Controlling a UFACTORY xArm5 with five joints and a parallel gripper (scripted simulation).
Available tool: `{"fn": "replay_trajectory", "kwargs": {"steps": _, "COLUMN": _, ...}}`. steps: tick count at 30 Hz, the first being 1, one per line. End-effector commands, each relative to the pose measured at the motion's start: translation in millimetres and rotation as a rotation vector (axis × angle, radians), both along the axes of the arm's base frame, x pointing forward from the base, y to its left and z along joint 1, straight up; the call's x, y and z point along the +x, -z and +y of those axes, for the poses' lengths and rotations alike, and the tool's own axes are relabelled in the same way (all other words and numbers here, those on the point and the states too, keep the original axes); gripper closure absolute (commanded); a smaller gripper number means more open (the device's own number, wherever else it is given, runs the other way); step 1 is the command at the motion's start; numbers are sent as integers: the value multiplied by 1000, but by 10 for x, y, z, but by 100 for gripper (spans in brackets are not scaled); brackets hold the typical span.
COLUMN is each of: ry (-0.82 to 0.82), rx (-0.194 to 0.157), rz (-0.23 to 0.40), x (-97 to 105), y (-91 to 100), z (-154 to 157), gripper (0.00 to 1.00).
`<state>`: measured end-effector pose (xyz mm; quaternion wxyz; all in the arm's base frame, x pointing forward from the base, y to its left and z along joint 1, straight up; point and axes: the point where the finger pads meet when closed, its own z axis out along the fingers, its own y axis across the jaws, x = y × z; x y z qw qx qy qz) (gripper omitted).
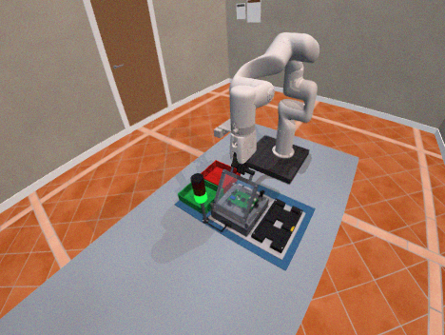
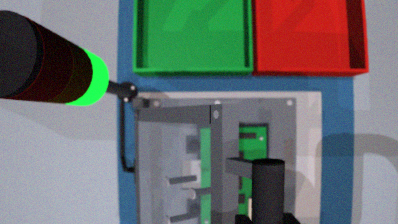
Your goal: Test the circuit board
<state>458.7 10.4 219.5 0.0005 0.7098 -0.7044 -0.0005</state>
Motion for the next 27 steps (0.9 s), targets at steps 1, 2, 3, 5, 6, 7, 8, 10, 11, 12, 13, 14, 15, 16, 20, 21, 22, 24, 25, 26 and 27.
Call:
{"fn": "replay_trajectory", "kwargs": {"steps": 1, "ry": 0, "rx": 0, "rz": -1, "x": 117, "y": -82, "z": 1, "gripper": 100}}
{"fn": "replay_trajectory", "kwargs": {"steps": 2, "ry": 0, "rx": 0, "rz": -1, "x": 134, "y": -91, "z": 2, "gripper": 100}}
{"fn": "replay_trajectory", "kwargs": {"steps": 3, "ry": 0, "rx": 0, "rz": -1, "x": 147, "y": -99, "z": 2, "gripper": 100}}
{"fn": "replay_trajectory", "kwargs": {"steps": 5, "ry": 0, "rx": 0, "rz": -1, "x": 167, "y": -111, "z": 2, "gripper": 100}}
{"fn": "replay_trajectory", "kwargs": {"steps": 6, "ry": 0, "rx": 0, "rz": -1, "x": 173, "y": -114, "z": 2, "gripper": 100}}
{"fn": "replay_trajectory", "kwargs": {"steps": 7, "ry": 0, "rx": 0, "rz": -1, "x": 177, "y": -117, "z": 2, "gripper": 100}}
{"fn": "replay_trajectory", "kwargs": {"steps": 8, "ry": 0, "rx": 0, "rz": -1, "x": 179, "y": -118, "z": 2, "gripper": 100}}
{"fn": "replay_trajectory", "kwargs": {"steps": 10, "ry": 0, "rx": 0, "rz": -1, "x": 180, "y": -118, "z": 2, "gripper": 100}}
{"fn": "replay_trajectory", "kwargs": {"steps": 11, "ry": 0, "rx": 0, "rz": -1, "x": 180, "y": -118, "z": 2, "gripper": 100}}
{"fn": "replay_trajectory", "kwargs": {"steps": 12, "ry": 0, "rx": 0, "rz": -1, "x": 180, "y": -118, "z": 2, "gripper": 100}}
{"fn": "replay_trajectory", "kwargs": {"steps": 13, "ry": 0, "rx": 0, "rz": -1, "x": 180, "y": -118, "z": 2, "gripper": 100}}
{"fn": "replay_trajectory", "kwargs": {"steps": 14, "ry": 0, "rx": 0, "rz": -1, "x": 180, "y": -118, "z": 2, "gripper": 100}}
{"fn": "replay_trajectory", "kwargs": {"steps": 15, "ry": 0, "rx": 0, "rz": -1, "x": 180, "y": -118, "z": 2, "gripper": 100}}
{"fn": "replay_trajectory", "kwargs": {"steps": 16, "ry": 0, "rx": 0, "rz": -1, "x": 180, "y": -118, "z": 2, "gripper": 100}}
{"fn": "replay_trajectory", "kwargs": {"steps": 20, "ry": 0, "rx": 0, "rz": -1, "x": 180, "y": -118, "z": 2, "gripper": 72}}
{"fn": "replay_trajectory", "kwargs": {"steps": 21, "ry": 0, "rx": 0, "rz": -1, "x": 180, "y": -118, "z": 2, "gripper": 72}}
{"fn": "replay_trajectory", "kwargs": {"steps": 22, "ry": 0, "rx": 0, "rz": -1, "x": 180, "y": -118, "z": 2, "gripper": 72}}
{"fn": "replay_trajectory", "kwargs": {"steps": 24, "ry": 0, "rx": 0, "rz": -1, "x": 180, "y": -118, "z": 2, "gripper": 72}}
{"fn": "replay_trajectory", "kwargs": {"steps": 25, "ry": 0, "rx": 0, "rz": -1, "x": 180, "y": -118, "z": 2, "gripper": 72}}
{"fn": "replay_trajectory", "kwargs": {"steps": 26, "ry": 0, "rx": 0, "rz": -1, "x": 180, "y": -118, "z": 2, "gripper": 72}}
{"fn": "replay_trajectory", "kwargs": {"steps": 27, "ry": 0, "rx": 0, "rz": -1, "x": 180, "y": -118, "z": 2, "gripper": 72}}
